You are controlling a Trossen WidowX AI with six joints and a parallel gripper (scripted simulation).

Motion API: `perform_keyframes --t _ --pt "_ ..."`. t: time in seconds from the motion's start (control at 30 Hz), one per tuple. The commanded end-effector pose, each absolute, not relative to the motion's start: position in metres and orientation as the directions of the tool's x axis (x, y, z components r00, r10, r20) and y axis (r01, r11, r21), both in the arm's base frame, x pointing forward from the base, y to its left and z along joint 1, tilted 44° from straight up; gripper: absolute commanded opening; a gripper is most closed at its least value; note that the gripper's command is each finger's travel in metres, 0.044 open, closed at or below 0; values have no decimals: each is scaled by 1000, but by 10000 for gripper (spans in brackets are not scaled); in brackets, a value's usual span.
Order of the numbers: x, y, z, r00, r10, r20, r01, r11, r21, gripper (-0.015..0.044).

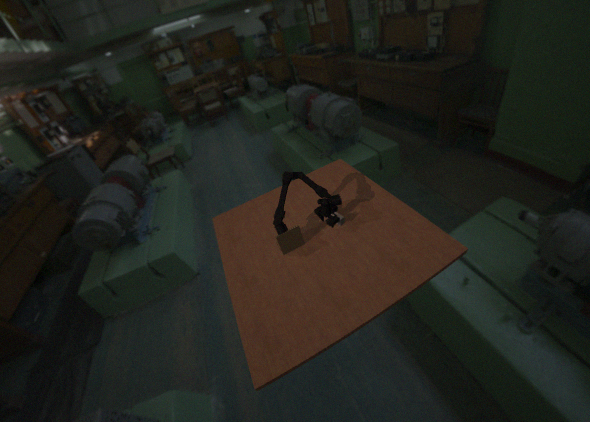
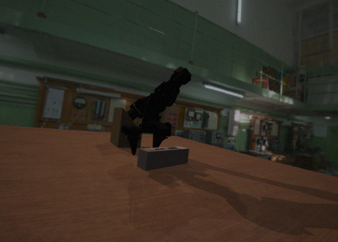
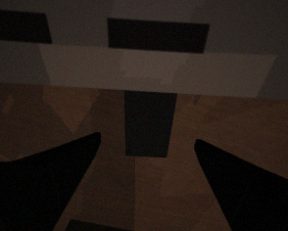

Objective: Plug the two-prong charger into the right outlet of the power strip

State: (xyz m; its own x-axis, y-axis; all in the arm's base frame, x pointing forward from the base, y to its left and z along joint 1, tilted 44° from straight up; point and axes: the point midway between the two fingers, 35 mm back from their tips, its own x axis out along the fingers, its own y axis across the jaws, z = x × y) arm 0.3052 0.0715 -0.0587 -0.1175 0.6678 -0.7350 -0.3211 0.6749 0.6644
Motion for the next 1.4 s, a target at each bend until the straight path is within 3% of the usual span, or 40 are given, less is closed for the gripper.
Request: perform_keyframes --t 0.0,1.03,1.1,1.3,1.37 --pt "297 71 -61 -125 667 -734 -321 673 666 440" --pt "265 62 -67 -126 667 -734 -320 673 667 440" --pt "273 58 -61 -62 688 -723 -313 674 669 440" --pt "291 18 -15 391 735 -554 -314 672 671 440" --pt "291 14 -8 434 731 -526 -320 671 669 440"
